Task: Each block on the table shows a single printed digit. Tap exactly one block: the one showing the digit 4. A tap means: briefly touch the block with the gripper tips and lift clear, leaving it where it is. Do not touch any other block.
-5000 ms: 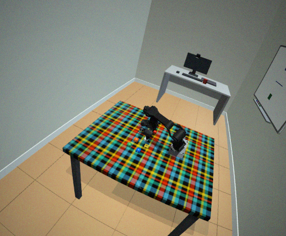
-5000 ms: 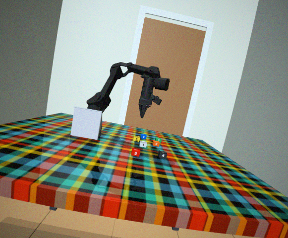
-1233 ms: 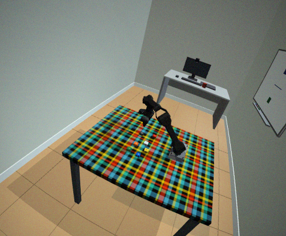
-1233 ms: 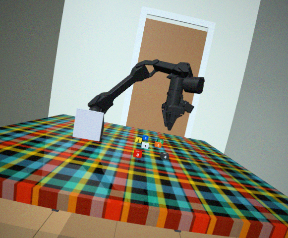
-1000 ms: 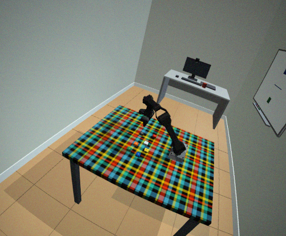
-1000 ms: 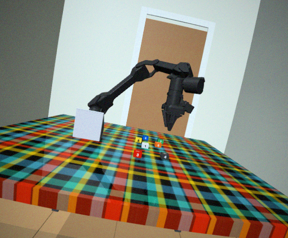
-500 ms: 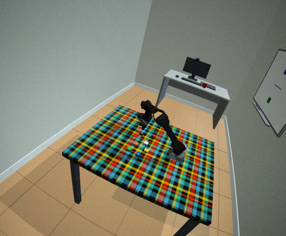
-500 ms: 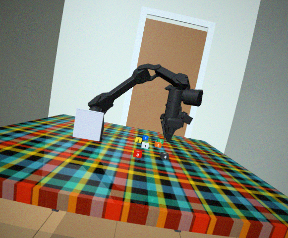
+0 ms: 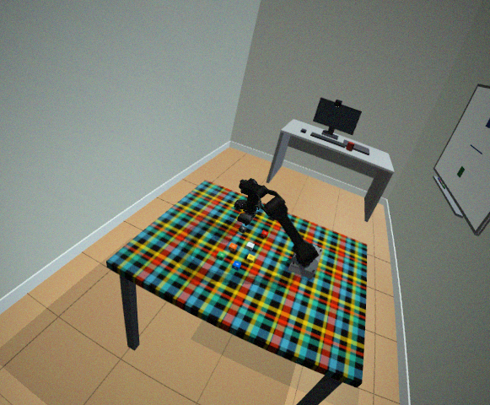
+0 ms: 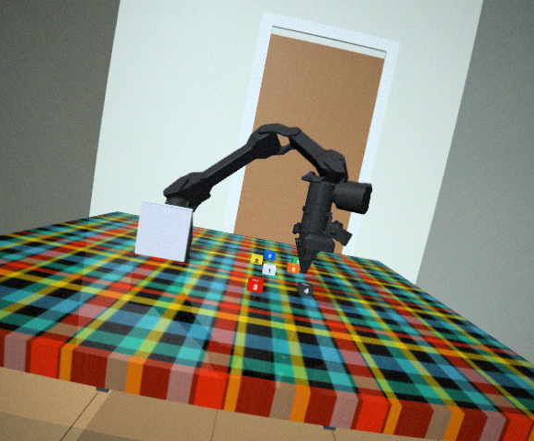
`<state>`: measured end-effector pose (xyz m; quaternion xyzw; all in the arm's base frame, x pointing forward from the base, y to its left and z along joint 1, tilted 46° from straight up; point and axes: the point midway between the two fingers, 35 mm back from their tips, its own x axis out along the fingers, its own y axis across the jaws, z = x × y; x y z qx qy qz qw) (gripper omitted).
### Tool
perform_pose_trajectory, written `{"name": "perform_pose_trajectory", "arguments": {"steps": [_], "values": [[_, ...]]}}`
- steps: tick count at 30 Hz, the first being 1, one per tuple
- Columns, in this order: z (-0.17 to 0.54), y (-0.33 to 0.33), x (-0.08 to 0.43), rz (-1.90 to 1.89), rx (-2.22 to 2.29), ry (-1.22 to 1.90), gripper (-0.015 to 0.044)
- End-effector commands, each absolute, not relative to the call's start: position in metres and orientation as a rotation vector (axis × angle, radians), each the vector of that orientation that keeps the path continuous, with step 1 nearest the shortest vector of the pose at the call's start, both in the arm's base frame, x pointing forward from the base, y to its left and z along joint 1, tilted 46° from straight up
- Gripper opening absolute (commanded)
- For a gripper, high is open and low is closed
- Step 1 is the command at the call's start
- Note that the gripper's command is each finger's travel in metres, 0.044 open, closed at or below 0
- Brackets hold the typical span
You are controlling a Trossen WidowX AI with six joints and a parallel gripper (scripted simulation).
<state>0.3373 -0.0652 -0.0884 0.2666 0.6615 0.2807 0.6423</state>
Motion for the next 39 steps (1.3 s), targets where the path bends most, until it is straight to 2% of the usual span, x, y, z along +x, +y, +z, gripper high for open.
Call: {"name": "perform_pose_trajectory", "arguments": {"steps": [1, 30, 39], "values": [[-0.089, -0.065, 0.337, 0.637, 0.614, 1.505, 0.0020], [-0.110, -0.043, 0.336, 0.638, 0.615, 1.505, 0.0020], [-0.089, -0.065, 0.337, 0.637, 0.614, 1.505, 0.0020]]}}
